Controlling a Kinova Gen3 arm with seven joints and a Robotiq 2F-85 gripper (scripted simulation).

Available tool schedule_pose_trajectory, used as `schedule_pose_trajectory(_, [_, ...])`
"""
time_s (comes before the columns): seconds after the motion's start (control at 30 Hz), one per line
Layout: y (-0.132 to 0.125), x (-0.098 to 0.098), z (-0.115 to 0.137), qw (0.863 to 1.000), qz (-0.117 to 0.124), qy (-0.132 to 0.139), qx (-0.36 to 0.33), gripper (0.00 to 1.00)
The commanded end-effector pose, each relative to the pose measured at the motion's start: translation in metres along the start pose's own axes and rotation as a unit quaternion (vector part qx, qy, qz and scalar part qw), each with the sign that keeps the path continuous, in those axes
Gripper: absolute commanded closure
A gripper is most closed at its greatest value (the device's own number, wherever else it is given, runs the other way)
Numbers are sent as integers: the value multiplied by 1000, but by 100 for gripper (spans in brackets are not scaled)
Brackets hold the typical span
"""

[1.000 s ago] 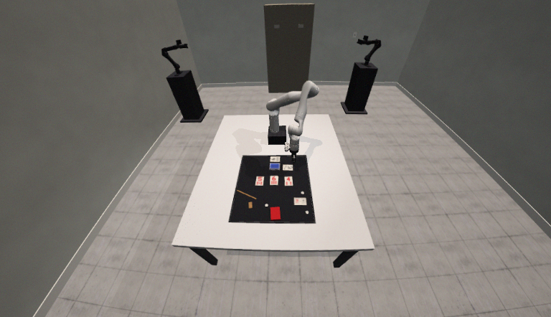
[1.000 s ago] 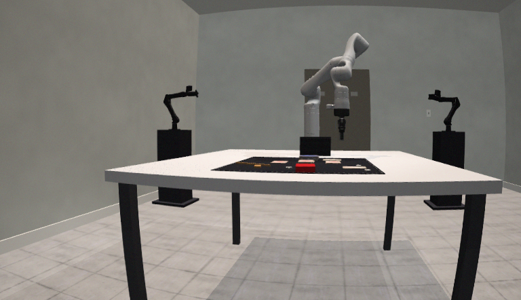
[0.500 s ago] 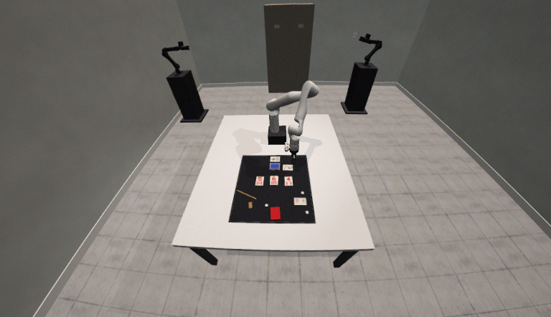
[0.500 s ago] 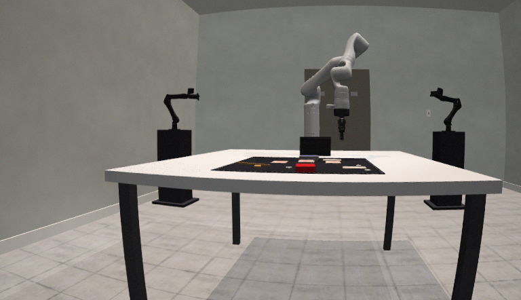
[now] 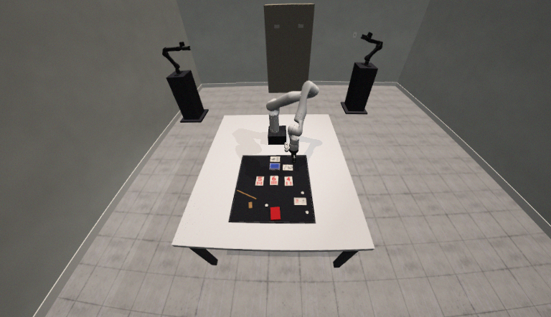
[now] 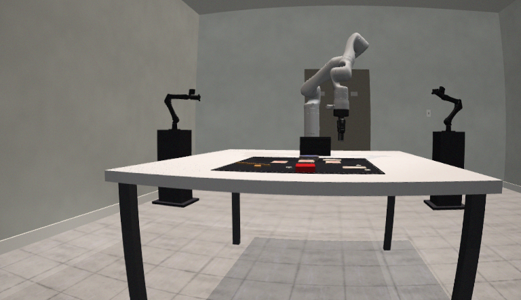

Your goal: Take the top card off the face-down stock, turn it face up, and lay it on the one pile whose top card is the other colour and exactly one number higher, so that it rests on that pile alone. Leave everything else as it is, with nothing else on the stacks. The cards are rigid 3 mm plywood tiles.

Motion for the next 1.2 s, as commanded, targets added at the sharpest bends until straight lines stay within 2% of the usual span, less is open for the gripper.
schedule_pose_trajectory(0.0, [-1,0,2,1000,-1,0,9,15])
schedule_pose_trajectory(0.33, [1,-4,7,997,-7,6,72,15])
schedule_pose_trajectory(0.57, [2,-8,14,988,-16,11,152,15])
schedule_pose_trajectory(0.67, [2,-8,15,986,-18,12,165,15])
schedule_pose_trajectory(0.9, [4,-13,23,962,-28,15,270,15])
schedule_pose_trajectory(1.13, [6,-17,31,919,-39,15,391,15])
schedule_pose_trajectory(1.17, [6,-17,31,919,-39,15,391,15])
Point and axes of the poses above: the point where the finger pads meet when closed, its own x axis back along the fingers, its own y axis across the jaws, z = x × y, the point moved 9 cm from there along x, back along the fingers, and after that the axes turned 15 degrees about -x, right-handed, at the moved point
